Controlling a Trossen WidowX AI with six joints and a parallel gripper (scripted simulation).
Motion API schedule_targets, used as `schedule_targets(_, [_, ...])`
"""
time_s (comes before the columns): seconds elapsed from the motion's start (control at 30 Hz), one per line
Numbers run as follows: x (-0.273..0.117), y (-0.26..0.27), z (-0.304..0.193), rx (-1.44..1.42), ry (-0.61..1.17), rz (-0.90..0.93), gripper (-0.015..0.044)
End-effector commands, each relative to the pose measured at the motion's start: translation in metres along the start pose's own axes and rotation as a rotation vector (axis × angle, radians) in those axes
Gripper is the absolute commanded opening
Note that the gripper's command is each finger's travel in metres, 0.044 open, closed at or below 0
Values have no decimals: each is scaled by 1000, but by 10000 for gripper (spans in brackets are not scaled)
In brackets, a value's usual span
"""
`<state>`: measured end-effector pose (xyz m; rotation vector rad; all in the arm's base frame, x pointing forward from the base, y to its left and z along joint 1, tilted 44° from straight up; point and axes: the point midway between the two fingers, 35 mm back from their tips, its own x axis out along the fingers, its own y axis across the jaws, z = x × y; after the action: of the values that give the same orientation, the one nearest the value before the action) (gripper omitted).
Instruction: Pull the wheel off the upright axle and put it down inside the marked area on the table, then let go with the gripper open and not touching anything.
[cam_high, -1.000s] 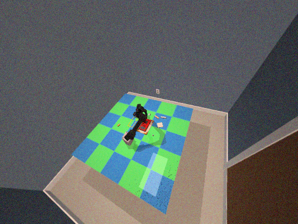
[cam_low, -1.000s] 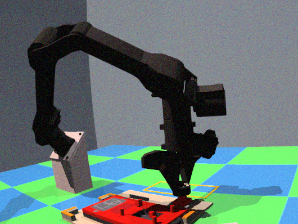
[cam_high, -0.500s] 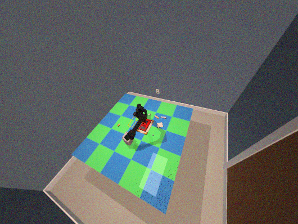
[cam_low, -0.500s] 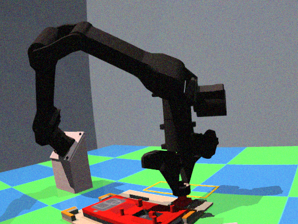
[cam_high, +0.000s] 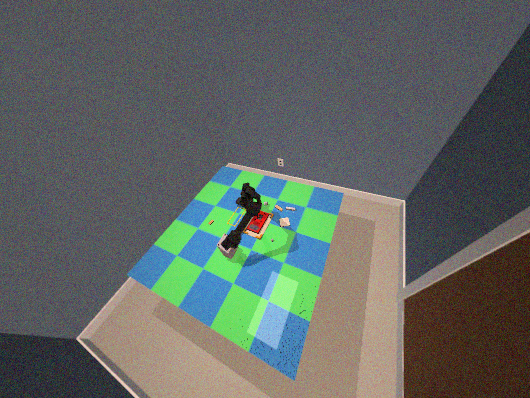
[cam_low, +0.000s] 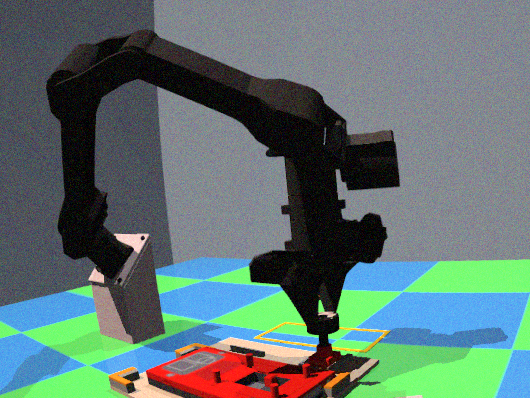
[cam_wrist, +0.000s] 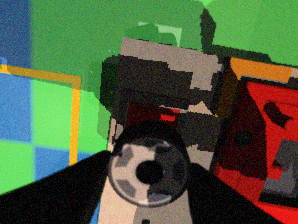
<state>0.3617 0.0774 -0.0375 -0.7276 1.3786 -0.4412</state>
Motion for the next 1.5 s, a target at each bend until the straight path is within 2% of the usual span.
schedule_targets(0.0, [-4,1,0,0,-3,0,0])
schedule_targets(1.1, [-15,1,0,-2,-7,-1,0])
schedule_targets(1.47, [-49,-1,-5,-2,-8,0,0])
